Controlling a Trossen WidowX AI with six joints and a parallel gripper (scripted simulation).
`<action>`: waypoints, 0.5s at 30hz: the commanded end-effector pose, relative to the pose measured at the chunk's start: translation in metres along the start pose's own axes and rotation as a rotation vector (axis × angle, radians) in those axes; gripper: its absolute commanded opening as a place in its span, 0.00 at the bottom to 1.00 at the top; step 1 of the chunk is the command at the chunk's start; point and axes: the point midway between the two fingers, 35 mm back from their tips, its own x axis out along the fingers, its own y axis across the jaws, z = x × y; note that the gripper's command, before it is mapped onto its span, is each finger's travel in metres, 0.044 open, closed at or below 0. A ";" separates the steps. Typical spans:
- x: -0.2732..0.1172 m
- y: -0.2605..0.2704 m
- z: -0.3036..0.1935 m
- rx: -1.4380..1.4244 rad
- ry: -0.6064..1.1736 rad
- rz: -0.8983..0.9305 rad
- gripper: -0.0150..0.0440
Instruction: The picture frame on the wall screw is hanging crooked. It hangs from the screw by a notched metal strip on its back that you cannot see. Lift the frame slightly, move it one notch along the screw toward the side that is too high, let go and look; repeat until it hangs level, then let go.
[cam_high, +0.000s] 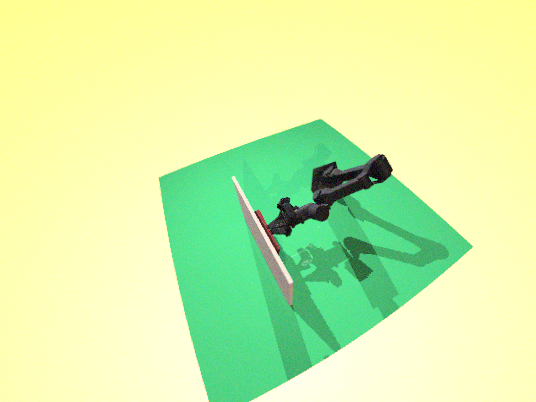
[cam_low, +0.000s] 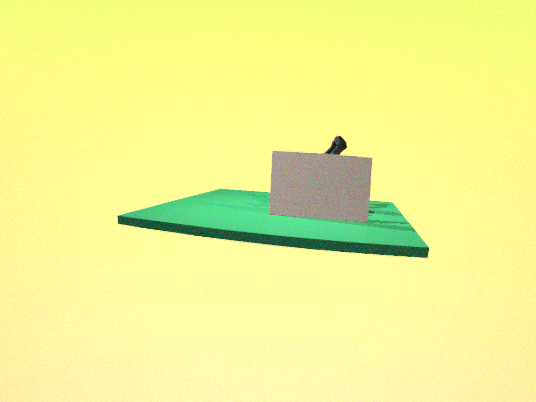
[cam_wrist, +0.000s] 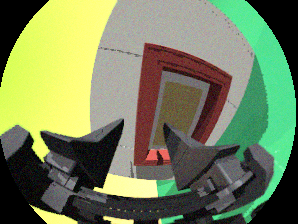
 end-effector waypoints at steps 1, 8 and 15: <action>0.001 0.001 -0.002 0.006 0.005 0.003 0.69; 0.001 0.001 -0.002 0.006 0.005 0.003 0.69; 0.001 0.002 -0.003 0.006 0.005 0.003 0.69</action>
